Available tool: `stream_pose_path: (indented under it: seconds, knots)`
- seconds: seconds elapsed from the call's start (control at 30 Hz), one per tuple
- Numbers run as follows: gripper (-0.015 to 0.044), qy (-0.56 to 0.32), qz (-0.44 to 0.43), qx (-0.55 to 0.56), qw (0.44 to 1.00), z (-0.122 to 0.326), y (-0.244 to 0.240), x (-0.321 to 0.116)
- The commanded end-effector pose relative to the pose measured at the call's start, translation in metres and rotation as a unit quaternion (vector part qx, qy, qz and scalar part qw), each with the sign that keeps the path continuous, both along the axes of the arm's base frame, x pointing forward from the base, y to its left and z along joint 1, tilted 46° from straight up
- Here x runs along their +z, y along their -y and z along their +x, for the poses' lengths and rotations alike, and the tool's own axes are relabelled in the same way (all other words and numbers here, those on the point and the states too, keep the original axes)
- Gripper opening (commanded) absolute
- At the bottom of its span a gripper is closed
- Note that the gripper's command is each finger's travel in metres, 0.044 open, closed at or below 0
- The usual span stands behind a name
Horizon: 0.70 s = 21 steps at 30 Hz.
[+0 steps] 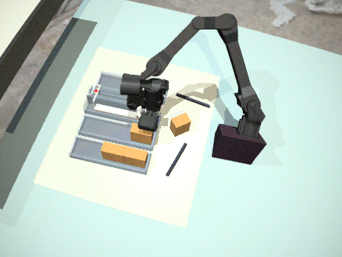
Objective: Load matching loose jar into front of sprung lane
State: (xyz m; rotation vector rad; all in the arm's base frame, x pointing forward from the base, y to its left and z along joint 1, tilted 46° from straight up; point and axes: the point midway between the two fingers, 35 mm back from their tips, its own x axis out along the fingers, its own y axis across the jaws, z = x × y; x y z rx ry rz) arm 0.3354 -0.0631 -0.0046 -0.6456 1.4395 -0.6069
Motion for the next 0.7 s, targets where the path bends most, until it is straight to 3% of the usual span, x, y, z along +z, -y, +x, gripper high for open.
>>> stream_pose_path:
  seconds: [0.0,0.57,0.67]
  knots:
    - [0.0,0.002,0.0,-0.001,1.0,-0.0008,0.0,0.0003]
    - [0.0,0.002,0.0,-0.001,1.0,-0.0019,0.0,-0.0001]
    - [0.0079,0.002,0.0,-0.001,1.0,-0.0005,0.0,-0.0001]
